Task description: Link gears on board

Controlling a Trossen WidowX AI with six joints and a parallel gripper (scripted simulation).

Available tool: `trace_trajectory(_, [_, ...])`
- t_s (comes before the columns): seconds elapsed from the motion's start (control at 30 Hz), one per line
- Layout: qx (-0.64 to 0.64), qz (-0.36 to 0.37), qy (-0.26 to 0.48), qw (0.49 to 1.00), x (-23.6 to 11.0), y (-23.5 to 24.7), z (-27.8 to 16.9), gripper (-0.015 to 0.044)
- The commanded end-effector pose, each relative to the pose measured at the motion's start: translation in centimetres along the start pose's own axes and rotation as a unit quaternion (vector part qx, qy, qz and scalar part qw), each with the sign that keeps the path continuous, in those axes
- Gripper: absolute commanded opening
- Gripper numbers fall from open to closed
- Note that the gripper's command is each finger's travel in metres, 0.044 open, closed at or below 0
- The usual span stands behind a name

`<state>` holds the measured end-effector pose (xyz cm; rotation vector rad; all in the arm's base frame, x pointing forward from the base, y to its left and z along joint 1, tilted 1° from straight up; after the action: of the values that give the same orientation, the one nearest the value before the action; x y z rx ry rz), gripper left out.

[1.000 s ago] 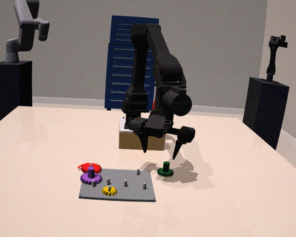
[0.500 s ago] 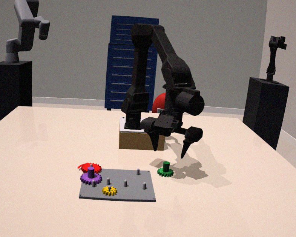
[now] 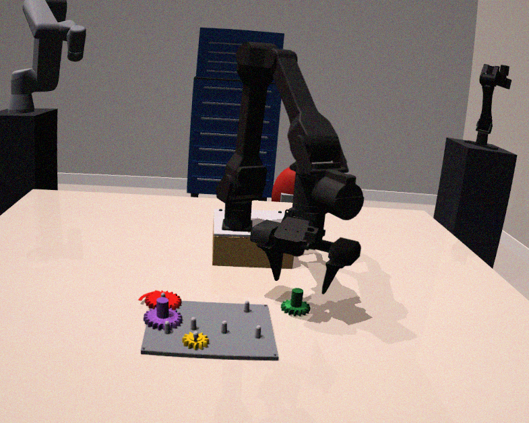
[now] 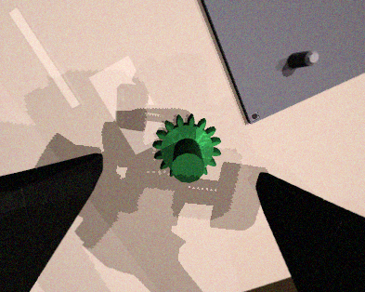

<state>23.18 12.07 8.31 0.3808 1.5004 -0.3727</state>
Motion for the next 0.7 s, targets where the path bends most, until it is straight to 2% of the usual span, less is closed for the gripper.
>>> trace_trajectory(0.0, [0.002, -0.006, 0.006, 1.000, 1.0, -0.2, -0.2, 0.0440])
trace_trajectory(0.63, [0.002, -0.006, 0.006, 1.000, 2.2, -0.3, -0.2, 0.0440])
trace_trajectory(0.67, [0.002, -0.006, 0.006, 1.000, 2.2, -0.3, -0.2, 0.0414])
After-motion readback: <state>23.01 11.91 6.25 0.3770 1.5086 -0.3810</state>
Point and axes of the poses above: the point midway between the two fingers, 35 mm back from their tips, its own x axis out along the fingers, its own y axis across the jaws, z = x × y, the point moved 7 cm from there along -x, back along the fingers, and after that the axes turned 2 degrees about -x, right-handed, at the moved point
